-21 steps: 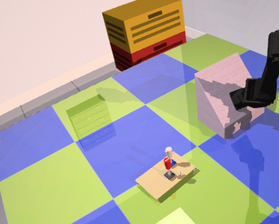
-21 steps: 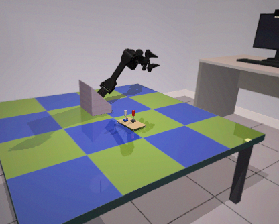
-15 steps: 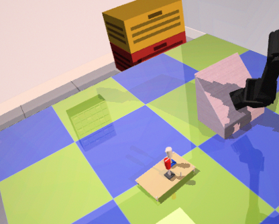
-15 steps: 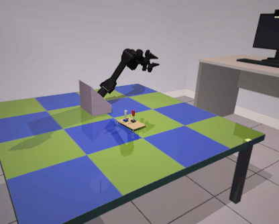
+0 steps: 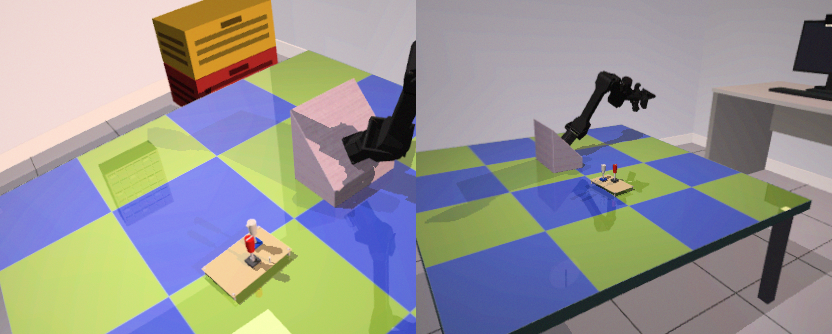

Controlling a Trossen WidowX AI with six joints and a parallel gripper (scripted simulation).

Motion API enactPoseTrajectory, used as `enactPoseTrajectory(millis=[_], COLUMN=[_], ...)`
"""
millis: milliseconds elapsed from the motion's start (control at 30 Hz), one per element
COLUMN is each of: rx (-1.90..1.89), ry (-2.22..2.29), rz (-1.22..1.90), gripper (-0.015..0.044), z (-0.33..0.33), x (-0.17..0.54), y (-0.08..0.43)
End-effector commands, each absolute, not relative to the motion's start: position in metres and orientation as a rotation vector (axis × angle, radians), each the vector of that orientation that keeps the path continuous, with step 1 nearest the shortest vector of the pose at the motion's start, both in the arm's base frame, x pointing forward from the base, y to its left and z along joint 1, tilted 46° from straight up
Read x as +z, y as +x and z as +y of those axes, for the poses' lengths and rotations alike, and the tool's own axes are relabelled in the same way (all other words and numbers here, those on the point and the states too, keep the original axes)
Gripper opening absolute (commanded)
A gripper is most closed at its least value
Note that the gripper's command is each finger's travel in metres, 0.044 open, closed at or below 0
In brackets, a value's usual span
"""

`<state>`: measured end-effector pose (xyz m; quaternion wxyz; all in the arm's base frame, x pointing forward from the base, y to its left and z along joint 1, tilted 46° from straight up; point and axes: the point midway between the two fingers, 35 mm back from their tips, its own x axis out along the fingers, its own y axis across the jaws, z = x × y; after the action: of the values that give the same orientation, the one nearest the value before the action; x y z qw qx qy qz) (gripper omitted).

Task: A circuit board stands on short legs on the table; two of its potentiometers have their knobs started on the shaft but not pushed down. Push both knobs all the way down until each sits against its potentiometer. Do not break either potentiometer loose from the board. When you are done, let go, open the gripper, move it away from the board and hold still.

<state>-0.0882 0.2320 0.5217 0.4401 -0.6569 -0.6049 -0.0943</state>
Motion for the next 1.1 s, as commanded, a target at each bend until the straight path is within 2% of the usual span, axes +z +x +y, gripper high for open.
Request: enactPoseTrajectory(millis=[0,1067], rx=[-0.320,-1.216], ry=[-1.707,-2.533], rz=[-1.517,-1.597], gripper=[0.0000,0.0000], z=[0.239,0.336], x=[0.523,0.492], y=[-0.087,-0.046])
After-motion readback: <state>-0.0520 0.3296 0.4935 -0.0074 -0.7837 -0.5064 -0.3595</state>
